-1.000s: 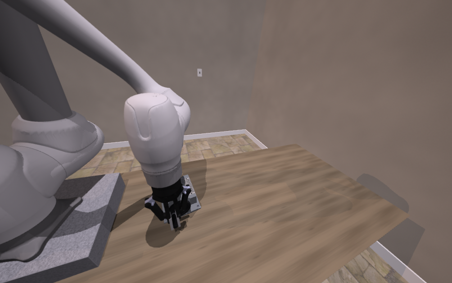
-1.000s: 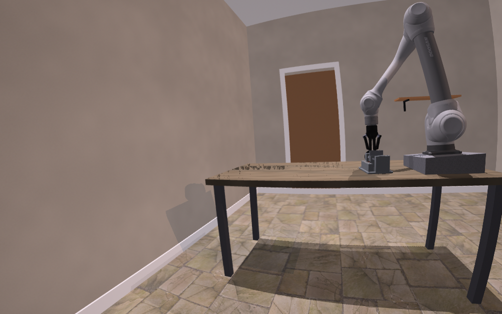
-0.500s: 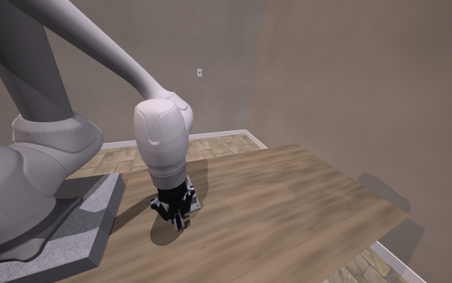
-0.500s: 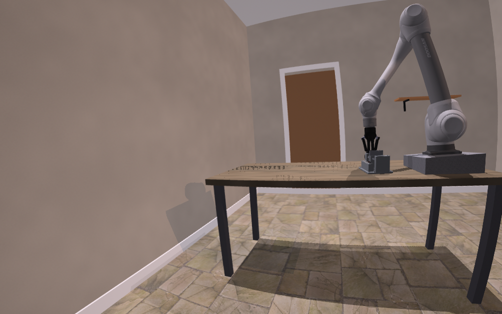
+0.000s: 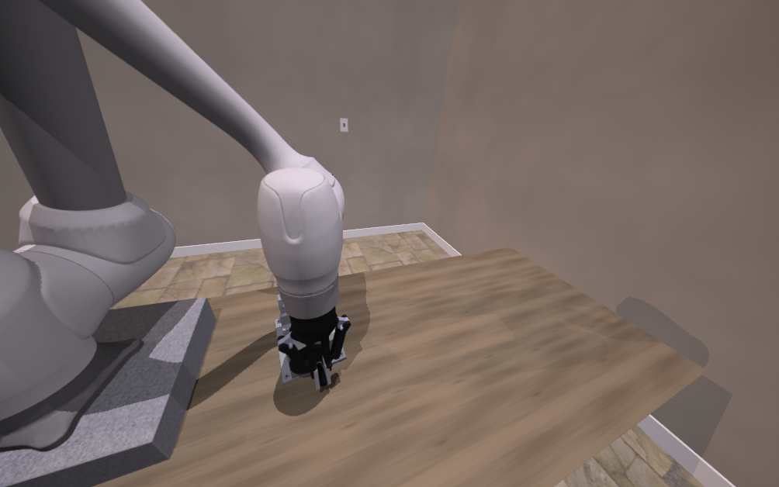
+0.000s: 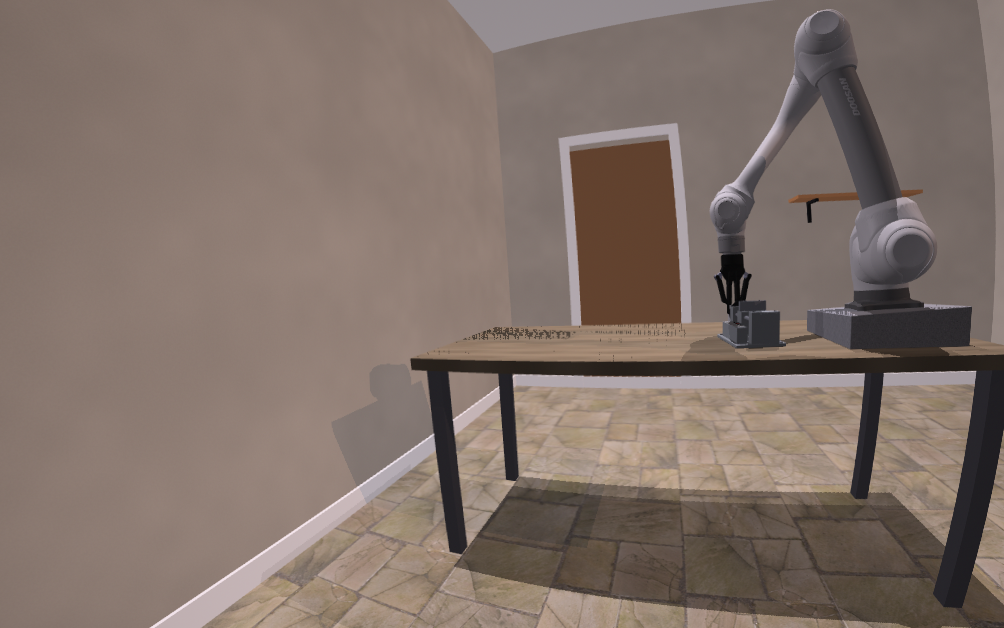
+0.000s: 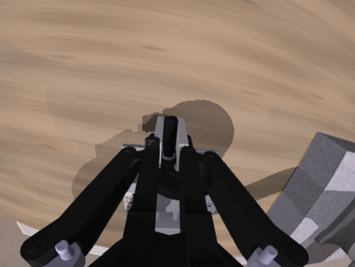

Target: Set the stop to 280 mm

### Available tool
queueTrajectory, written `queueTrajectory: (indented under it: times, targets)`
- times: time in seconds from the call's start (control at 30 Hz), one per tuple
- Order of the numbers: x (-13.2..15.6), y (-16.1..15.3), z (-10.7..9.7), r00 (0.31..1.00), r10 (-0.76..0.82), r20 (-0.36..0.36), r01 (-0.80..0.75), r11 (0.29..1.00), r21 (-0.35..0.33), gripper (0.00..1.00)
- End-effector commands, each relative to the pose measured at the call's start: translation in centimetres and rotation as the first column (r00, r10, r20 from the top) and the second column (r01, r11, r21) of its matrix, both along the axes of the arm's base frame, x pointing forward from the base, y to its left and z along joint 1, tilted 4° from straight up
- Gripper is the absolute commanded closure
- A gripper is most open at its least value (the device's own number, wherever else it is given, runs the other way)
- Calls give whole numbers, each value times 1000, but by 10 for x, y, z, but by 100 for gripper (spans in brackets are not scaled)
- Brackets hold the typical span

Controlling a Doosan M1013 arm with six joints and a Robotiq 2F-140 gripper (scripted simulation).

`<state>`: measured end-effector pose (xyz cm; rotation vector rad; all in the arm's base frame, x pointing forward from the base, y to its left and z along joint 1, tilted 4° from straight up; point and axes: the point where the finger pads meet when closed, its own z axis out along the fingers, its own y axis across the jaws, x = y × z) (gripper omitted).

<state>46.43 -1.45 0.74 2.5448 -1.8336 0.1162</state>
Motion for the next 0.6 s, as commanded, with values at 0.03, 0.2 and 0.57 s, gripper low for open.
queueTrajectory:
  times: [0.03, 0.2, 0.57]
  targets:
    - [8, 3, 10, 1000, 0, 0, 0, 1000, 0, 96]
    - [10, 5, 20, 1000, 0, 0, 0, 1000, 0, 96]
    - [6, 5, 37, 1000, 0, 0, 0, 1000, 0, 96]
